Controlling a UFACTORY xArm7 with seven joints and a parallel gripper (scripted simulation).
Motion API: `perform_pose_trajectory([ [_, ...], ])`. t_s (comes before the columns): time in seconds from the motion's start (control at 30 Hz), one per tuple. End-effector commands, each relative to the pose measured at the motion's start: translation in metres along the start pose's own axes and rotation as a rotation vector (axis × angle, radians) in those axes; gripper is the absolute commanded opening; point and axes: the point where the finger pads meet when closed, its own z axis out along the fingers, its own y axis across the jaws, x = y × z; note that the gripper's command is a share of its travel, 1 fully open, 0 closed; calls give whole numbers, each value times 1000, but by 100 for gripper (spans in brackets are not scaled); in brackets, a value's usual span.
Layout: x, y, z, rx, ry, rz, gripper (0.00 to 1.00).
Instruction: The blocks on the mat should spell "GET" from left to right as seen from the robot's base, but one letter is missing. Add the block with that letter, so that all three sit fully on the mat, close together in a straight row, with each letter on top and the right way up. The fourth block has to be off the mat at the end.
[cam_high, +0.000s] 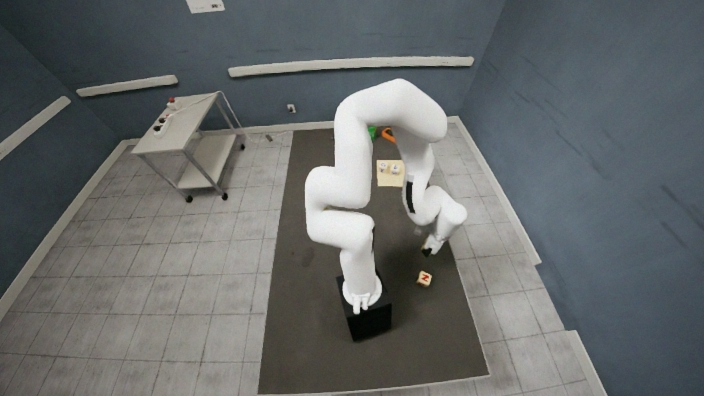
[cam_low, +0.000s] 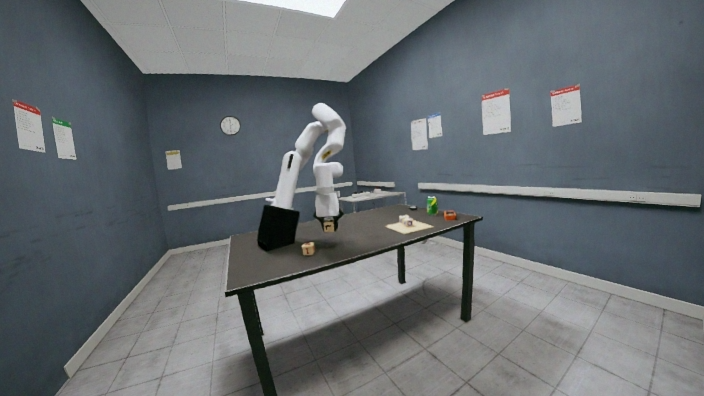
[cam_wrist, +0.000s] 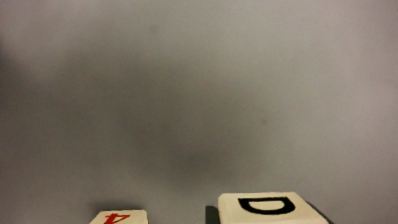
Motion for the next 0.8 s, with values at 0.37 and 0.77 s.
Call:
perform_pose_trajectory([
  [0.37, 0, 24, -8, 1, 2, -10, 44],
  [0.77, 18, 141, -7, -26, 17, -73, 44],
])
